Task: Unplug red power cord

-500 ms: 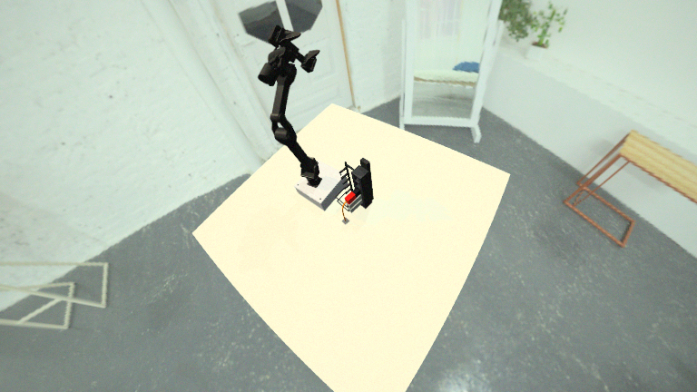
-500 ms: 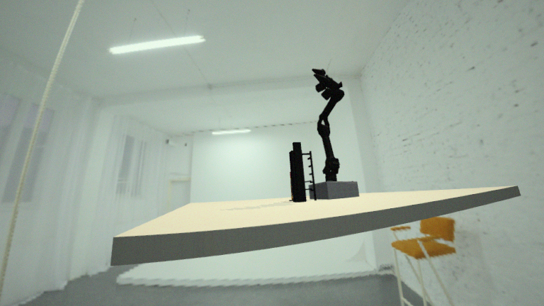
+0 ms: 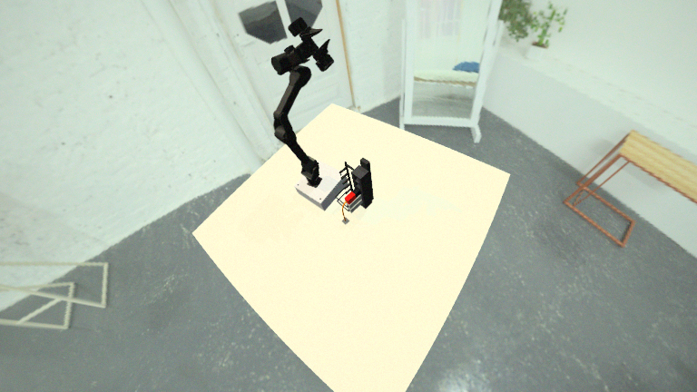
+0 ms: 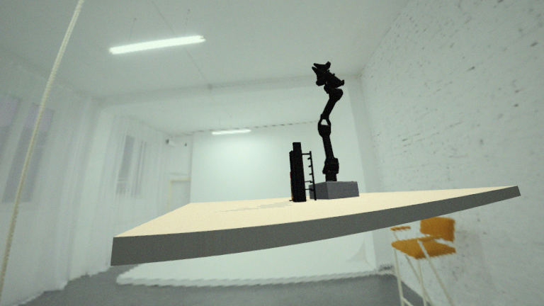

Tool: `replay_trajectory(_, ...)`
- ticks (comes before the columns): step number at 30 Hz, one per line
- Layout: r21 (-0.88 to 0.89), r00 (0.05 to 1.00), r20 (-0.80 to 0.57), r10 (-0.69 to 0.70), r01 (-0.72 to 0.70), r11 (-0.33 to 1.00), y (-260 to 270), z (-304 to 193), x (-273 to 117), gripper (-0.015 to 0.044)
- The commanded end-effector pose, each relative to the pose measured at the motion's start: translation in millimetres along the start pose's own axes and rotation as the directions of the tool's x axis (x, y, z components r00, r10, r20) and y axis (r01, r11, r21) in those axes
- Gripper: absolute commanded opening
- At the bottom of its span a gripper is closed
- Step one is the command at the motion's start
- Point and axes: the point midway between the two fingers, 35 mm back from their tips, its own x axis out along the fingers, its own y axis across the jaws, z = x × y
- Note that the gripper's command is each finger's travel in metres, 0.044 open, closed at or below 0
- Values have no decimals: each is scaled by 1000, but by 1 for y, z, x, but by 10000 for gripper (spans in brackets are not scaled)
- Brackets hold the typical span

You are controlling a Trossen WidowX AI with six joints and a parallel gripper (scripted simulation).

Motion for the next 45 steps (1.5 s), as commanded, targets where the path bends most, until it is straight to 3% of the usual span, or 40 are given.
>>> replay_trajectory(1, -134, 1000, -10, 29, -30, 991, -19, -19, 13, 160)
replay_trajectory(12, -481, 995, -82, -52, 6, 877, -123, -51, 68, 160)
replay_trajectory(20, -639, 956, -78, -283, 170, 750, -235, -30, 101, 160)
replay_trajectory(26, -692, 863, -9, -505, 359, 626, -324, 16, 107, 160)
replay_trajectory(35, -624, 563, 156, -811, 693, 361, -444, 115, 70, 160)
replay_trajectory(45, -274, 30, 260, -965, 961, -44, -522, 225, -37, 160)
